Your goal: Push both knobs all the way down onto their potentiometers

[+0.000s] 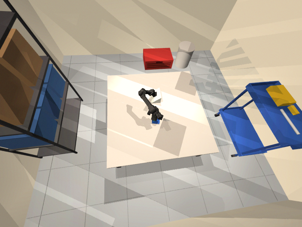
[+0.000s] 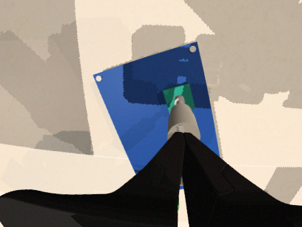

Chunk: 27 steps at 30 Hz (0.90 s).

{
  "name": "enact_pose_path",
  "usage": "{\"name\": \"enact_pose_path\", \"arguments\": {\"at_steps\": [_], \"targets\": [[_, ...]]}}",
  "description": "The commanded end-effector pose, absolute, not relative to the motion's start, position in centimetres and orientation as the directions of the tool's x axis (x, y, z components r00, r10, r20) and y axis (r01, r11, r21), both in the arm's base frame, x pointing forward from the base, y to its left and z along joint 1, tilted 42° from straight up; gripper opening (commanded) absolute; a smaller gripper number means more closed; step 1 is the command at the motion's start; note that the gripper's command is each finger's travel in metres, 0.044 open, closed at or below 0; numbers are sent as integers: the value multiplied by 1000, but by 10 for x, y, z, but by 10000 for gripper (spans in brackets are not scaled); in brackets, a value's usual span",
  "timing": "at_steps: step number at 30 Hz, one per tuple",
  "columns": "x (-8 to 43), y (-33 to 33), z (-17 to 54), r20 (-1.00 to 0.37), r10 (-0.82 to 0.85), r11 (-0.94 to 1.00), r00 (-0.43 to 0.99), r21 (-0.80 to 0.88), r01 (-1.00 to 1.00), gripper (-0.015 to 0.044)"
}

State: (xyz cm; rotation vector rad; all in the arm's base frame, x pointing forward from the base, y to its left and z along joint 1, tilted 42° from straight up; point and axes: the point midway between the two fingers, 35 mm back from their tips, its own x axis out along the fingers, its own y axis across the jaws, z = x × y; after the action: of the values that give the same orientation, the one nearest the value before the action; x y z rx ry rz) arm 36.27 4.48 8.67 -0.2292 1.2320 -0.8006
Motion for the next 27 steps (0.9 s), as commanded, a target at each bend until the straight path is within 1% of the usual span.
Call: {"name": "enact_pose_path", "arguments": {"at_steps": [1,27], "targets": [[365,38,84,-747,-657,707,104,-562,428,0],[366,31,75,-746,-657,707,104,-563,429,0]]}}
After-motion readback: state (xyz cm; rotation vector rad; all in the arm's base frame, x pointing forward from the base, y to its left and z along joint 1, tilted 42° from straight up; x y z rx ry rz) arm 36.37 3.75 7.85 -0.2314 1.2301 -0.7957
